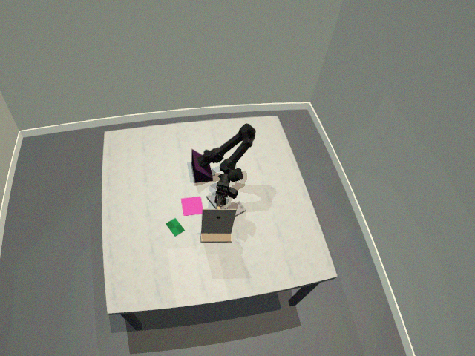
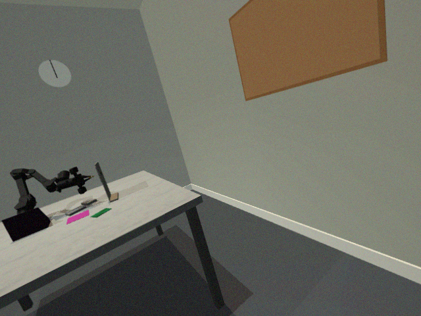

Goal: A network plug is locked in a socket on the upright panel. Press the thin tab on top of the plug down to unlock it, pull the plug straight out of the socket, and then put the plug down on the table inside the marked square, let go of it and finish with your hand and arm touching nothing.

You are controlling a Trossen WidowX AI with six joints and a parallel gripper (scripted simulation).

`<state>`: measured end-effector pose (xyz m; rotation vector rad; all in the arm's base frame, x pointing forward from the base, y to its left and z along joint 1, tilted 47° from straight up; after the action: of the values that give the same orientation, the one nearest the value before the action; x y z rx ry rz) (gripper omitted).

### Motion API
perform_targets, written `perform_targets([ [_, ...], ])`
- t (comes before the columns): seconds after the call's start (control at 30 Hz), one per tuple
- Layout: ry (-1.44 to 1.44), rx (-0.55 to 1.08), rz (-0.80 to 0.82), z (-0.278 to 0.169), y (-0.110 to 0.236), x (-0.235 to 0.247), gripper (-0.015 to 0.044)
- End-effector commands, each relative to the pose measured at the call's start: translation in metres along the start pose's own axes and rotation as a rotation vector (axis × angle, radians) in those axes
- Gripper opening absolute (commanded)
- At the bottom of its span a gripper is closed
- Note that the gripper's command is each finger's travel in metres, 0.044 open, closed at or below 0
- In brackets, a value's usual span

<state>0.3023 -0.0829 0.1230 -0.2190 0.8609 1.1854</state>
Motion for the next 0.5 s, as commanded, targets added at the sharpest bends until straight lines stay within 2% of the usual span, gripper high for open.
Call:
perform_targets([
  [0.0,0.001,0.004,-0.002,-0.0009,0.0028,-0.0002,0.0000],
  [0.47,0.001,0.004,-0.002,-0.0020,0.0089,-0.0002,0.0000],
])
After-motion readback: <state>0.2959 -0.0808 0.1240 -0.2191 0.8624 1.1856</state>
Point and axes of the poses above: the point midway between the two fingers, 35 mm back from their tips, its own y axis back along the fingers, its own x axis across the jaws, z = x × y, the point moved 5 cm from there along y, back along the fingers
